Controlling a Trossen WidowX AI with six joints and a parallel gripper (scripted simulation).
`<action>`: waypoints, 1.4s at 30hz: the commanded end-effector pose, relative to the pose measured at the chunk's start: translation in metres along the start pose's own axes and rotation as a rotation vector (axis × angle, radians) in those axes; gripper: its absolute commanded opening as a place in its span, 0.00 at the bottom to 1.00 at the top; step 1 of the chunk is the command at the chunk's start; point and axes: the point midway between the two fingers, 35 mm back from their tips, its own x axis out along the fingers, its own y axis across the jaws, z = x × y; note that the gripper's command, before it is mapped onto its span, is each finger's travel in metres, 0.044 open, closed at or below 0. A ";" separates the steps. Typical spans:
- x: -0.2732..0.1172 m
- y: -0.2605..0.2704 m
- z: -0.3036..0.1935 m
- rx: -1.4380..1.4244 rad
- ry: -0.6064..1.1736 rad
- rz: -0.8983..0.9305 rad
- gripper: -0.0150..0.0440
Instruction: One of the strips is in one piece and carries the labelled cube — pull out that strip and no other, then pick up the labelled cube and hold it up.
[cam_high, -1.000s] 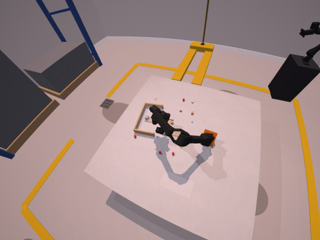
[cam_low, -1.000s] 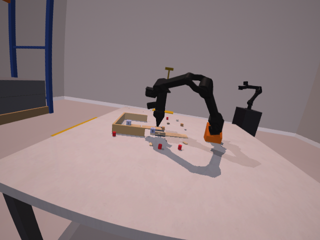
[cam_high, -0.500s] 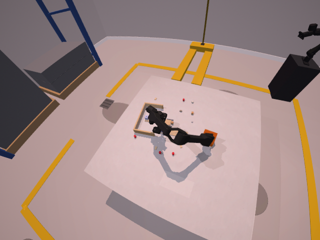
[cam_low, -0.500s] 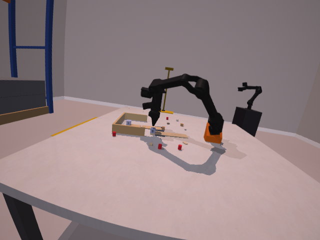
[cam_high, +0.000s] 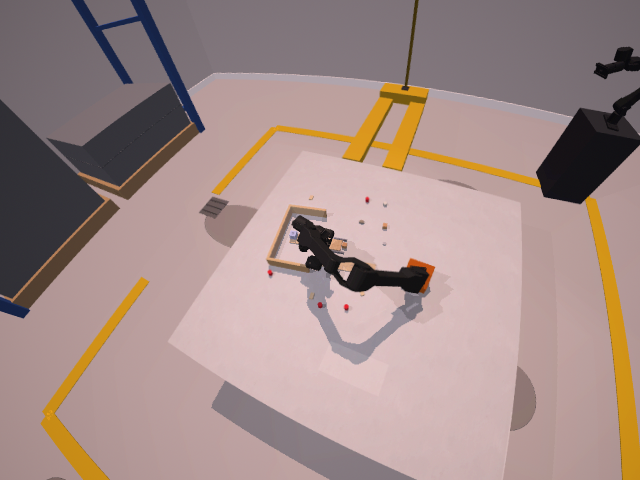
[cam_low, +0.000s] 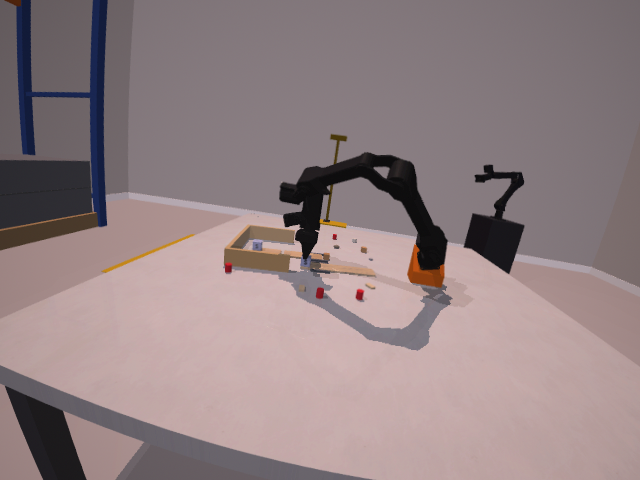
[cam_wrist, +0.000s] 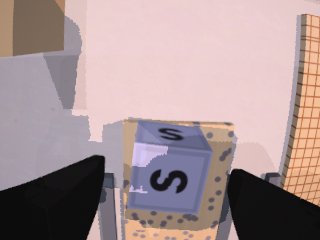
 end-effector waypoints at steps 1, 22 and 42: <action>0.009 -0.001 -0.002 0.013 0.005 0.006 0.68; 0.022 0.001 -0.001 0.002 0.002 0.003 0.48; -0.019 -0.004 -0.058 0.015 0.008 0.004 0.25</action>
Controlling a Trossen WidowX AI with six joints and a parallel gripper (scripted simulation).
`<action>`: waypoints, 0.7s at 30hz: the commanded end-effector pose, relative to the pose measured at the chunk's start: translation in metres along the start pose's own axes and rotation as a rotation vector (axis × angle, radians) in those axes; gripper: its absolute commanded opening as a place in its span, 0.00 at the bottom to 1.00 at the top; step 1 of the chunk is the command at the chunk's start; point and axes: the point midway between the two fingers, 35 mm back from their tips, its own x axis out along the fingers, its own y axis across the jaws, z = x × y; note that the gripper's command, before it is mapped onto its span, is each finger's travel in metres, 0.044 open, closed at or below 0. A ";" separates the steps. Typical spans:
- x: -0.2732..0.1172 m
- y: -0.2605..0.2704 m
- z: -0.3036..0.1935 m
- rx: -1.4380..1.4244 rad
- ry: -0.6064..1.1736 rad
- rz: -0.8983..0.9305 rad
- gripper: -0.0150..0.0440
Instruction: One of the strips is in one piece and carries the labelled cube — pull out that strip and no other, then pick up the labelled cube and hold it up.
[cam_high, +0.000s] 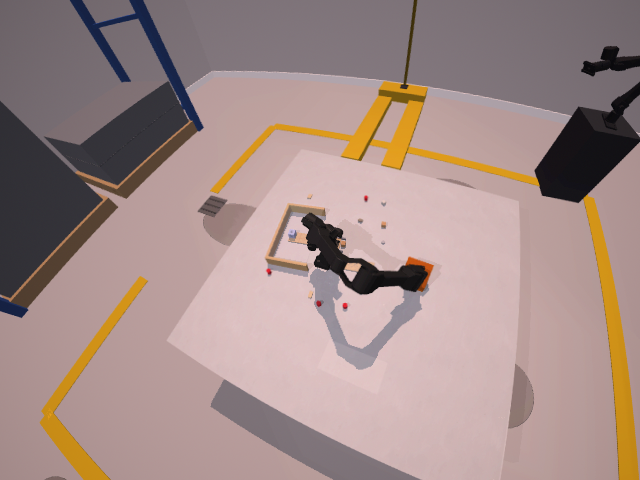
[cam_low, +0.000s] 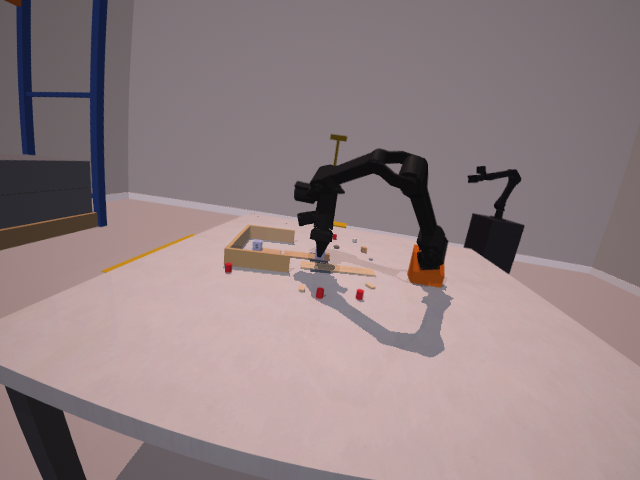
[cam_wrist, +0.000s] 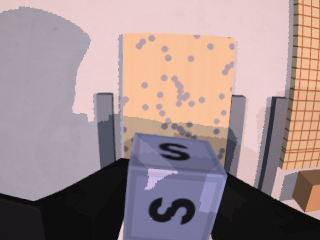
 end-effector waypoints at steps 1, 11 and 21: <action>-0.012 0.001 -0.018 -0.003 -0.001 -0.002 0.25; -0.013 -0.001 -0.040 -0.002 0.000 -0.002 0.25; -0.033 -0.002 -0.053 -0.001 0.001 -0.003 0.25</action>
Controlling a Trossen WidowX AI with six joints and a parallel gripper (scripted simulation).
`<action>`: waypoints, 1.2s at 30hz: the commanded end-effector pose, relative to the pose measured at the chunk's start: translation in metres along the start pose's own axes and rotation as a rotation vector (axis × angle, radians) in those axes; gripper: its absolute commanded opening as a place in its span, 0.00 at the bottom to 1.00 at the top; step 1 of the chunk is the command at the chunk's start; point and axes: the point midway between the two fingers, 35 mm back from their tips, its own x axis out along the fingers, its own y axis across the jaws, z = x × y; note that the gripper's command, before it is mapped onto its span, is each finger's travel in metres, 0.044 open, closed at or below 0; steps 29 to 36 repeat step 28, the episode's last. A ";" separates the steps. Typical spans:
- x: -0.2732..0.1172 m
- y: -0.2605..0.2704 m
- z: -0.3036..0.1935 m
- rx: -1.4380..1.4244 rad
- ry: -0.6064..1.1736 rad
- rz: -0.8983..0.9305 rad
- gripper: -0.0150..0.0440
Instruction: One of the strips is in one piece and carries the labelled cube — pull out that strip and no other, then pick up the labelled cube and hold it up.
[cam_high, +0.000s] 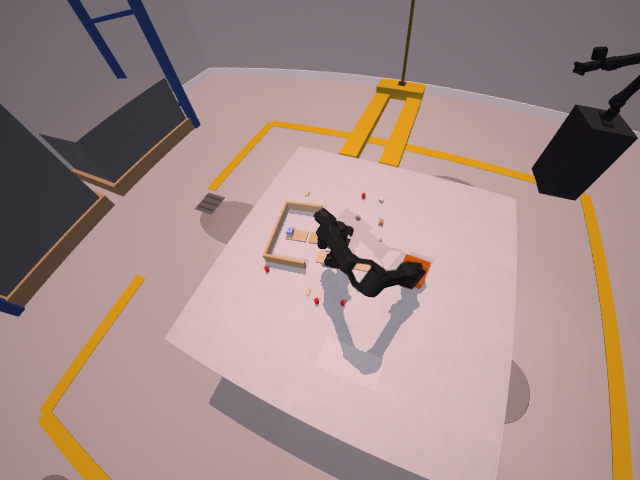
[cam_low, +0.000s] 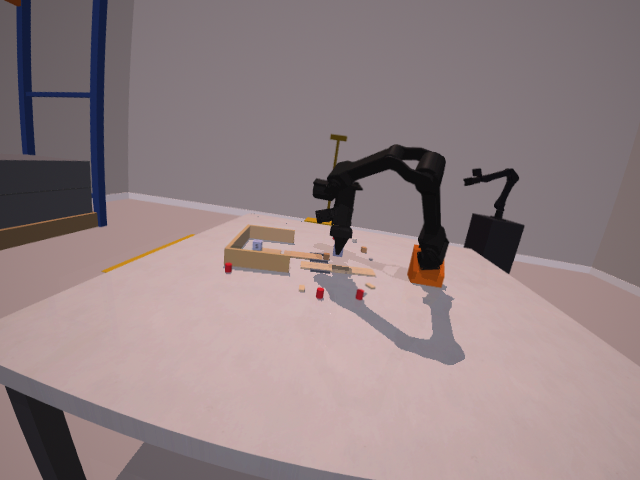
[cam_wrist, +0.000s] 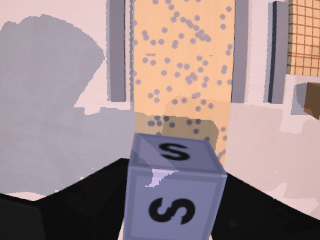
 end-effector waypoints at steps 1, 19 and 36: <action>-0.023 0.001 0.001 -0.014 -0.016 -0.011 0.25; -0.032 0.001 0.000 -0.014 -0.015 -0.011 0.25; -0.032 0.001 0.000 -0.014 -0.015 -0.011 0.25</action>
